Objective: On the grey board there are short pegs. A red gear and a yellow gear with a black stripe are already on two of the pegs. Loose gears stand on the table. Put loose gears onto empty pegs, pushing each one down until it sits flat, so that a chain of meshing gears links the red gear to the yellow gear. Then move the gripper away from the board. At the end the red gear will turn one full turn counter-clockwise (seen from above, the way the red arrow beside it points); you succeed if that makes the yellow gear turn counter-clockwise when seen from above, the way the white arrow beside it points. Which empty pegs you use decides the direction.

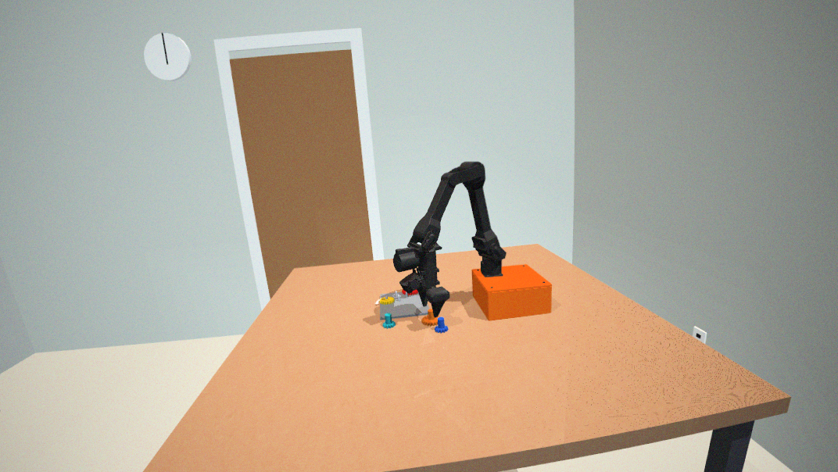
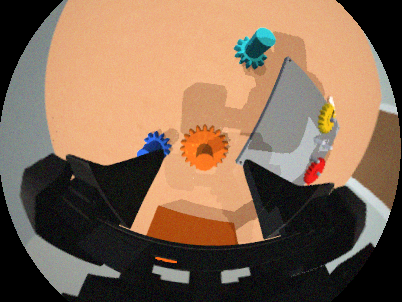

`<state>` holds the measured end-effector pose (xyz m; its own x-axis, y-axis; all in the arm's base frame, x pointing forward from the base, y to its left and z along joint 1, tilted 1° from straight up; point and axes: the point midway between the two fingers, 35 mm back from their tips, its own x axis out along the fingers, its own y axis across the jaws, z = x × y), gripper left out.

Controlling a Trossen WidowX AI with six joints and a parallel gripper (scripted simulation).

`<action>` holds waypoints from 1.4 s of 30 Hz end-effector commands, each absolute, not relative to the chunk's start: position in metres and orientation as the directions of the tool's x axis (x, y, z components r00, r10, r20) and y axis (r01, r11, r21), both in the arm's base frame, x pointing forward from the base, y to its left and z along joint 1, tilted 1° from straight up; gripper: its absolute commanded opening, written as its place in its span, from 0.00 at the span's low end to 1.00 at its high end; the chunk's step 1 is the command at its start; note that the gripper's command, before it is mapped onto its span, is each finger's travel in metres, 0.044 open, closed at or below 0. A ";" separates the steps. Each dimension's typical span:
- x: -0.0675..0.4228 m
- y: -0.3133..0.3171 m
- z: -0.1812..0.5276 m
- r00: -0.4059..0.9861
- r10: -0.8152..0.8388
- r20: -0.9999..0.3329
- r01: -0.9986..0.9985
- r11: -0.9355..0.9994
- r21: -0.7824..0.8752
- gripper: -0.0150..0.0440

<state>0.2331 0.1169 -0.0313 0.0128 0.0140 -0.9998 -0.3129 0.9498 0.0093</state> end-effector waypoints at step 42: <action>0.235 0.119 -0.013 0.001 0.012 -1.000 -0.307 0.952 0.011 0.25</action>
<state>0.2322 0.1170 -0.0250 -0.0071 0.0071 -0.9999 -0.3125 0.9499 0.0089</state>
